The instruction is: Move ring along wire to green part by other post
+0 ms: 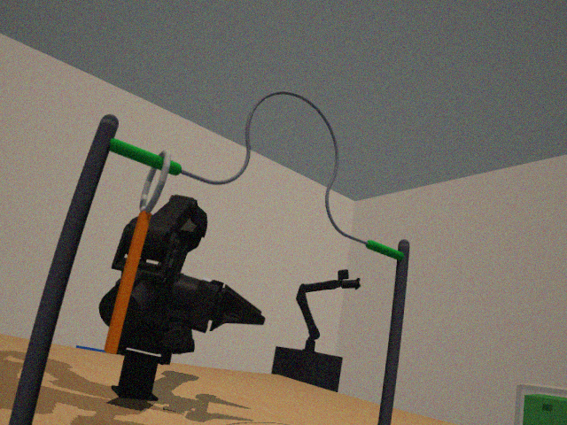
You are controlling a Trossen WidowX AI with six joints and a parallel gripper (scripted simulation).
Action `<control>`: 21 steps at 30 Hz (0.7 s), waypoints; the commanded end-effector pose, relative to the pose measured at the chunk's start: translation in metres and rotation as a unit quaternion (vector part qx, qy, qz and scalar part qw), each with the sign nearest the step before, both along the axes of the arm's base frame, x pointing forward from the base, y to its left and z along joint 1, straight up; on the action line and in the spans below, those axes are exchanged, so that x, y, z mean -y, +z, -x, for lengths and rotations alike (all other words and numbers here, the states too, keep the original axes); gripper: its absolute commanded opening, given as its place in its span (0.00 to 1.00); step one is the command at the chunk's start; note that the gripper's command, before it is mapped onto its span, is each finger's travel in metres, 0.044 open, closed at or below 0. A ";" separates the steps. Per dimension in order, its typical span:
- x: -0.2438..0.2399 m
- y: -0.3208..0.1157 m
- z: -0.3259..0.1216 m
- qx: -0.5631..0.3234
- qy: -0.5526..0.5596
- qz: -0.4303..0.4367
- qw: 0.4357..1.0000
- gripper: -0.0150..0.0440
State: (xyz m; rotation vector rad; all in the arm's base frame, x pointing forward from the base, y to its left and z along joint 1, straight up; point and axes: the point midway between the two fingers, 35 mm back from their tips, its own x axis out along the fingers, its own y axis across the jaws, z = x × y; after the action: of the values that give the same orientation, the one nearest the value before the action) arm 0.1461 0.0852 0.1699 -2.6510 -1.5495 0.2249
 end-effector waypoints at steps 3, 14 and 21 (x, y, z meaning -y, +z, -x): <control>0.003 -0.005 -0.003 0.028 0.000 0.025 0.999 0.80; 0.052 -0.053 -0.043 0.301 0.002 0.315 0.900 0.53; 0.091 -0.072 -0.070 0.431 0.011 0.490 0.758 0.53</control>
State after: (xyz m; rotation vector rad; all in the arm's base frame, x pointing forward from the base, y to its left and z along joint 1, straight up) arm 0.1936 0.0287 0.1159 -3.5305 -1.9213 -0.2005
